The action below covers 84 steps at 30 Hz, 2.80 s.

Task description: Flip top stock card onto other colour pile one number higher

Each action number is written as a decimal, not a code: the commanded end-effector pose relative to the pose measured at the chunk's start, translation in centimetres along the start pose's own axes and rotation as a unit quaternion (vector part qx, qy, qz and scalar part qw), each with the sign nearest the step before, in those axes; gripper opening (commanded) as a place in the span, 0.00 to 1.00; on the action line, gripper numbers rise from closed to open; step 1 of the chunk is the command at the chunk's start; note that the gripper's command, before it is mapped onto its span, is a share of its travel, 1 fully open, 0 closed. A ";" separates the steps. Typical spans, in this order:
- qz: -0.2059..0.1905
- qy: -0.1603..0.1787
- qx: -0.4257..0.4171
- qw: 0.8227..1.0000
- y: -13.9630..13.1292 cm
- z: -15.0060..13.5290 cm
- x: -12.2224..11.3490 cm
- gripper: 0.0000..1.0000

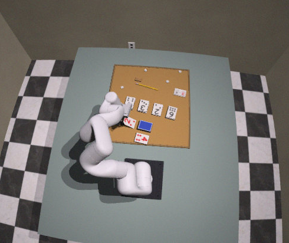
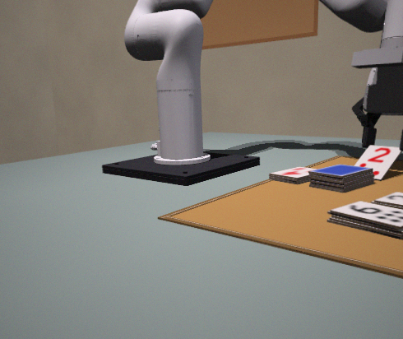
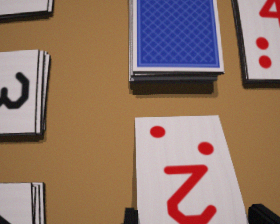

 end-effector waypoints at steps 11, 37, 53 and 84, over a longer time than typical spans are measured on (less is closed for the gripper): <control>-0.135 -0.001 -0.003 0.991 0.4 -0.1 0.5 0.74; -0.228 -0.003 -0.003 0.974 0.8 -0.1 1.2 0.74; -0.256 -0.004 -0.004 0.967 0.9 -0.1 1.4 0.74; -0.267 -0.004 -0.003 0.964 1.0 -0.1 1.5 0.74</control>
Point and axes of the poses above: the point where the finger pads meet when closed, its own x axis out along the fingers, its own z axis across the jaws, y = z × x, the point moved 2 cm from there along -x, back along the fingers
